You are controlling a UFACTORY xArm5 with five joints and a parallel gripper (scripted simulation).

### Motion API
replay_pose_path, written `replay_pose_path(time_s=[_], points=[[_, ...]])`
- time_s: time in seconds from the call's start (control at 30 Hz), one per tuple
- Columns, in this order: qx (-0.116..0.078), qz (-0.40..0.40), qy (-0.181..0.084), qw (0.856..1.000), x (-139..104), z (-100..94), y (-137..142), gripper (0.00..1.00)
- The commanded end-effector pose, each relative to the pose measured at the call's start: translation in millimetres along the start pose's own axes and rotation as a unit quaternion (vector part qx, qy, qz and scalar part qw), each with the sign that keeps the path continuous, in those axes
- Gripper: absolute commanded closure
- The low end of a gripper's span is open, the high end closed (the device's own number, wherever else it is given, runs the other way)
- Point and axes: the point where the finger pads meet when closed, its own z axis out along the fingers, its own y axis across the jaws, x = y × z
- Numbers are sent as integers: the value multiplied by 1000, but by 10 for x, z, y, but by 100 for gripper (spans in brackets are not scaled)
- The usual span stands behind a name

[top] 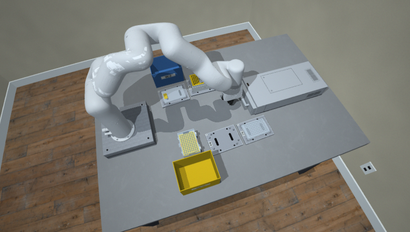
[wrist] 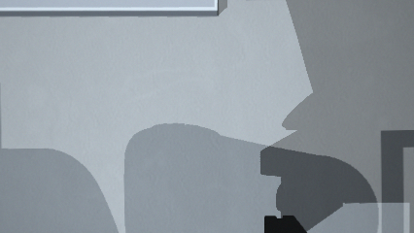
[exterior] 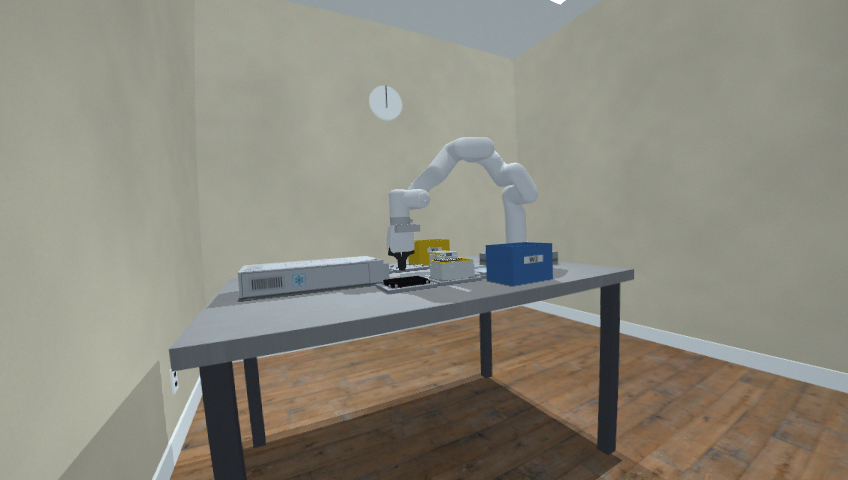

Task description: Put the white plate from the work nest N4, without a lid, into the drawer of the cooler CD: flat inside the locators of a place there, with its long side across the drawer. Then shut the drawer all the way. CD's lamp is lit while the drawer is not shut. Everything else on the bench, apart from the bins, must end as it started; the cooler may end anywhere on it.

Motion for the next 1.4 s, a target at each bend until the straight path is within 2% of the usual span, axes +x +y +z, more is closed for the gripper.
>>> replay_pose_path(time_s=[0.0, 0.43, 1.37], points=[[-2, 0, -2, 1000, 0, -18, -30, 100], [-2, 0, -2, 1000, 0, -18, -30, 100], [-2, 0, -2, 1000, 2, -451, -31, 100]])
